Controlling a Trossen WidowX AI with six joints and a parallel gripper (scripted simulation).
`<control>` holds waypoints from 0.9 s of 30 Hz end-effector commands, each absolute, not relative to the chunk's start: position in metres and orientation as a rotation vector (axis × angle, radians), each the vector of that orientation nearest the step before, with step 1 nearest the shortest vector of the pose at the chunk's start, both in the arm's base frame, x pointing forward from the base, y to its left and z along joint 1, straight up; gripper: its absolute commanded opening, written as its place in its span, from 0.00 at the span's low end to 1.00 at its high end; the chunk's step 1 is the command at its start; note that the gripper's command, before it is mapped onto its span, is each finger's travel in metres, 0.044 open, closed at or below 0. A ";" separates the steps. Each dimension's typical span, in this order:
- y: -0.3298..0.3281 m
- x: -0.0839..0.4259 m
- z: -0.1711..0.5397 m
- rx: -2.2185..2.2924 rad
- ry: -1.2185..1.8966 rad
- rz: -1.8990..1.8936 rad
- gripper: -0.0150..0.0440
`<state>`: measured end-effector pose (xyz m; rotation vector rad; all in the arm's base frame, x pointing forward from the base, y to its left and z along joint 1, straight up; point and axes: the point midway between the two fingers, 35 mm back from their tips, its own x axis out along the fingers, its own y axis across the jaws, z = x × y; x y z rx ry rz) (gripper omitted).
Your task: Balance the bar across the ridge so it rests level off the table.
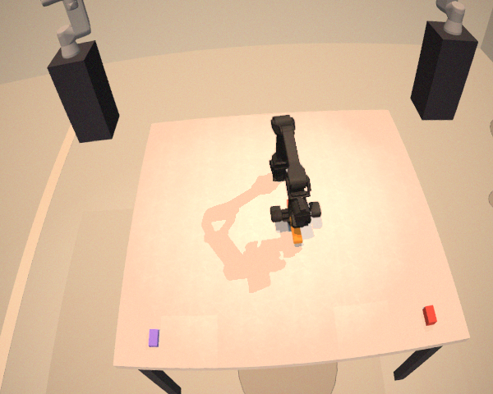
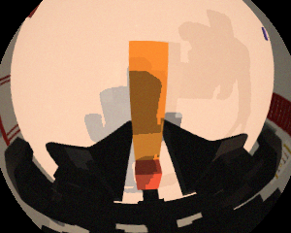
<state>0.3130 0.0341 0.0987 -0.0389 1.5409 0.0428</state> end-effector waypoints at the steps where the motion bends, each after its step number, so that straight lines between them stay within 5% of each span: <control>1: 0.034 0.313 0.099 -0.039 1.541 0.043 0.25; 20: 0.034 0.313 0.099 -0.039 1.541 0.043 0.25; 27: 0.034 0.313 0.099 -0.039 1.541 0.043 0.54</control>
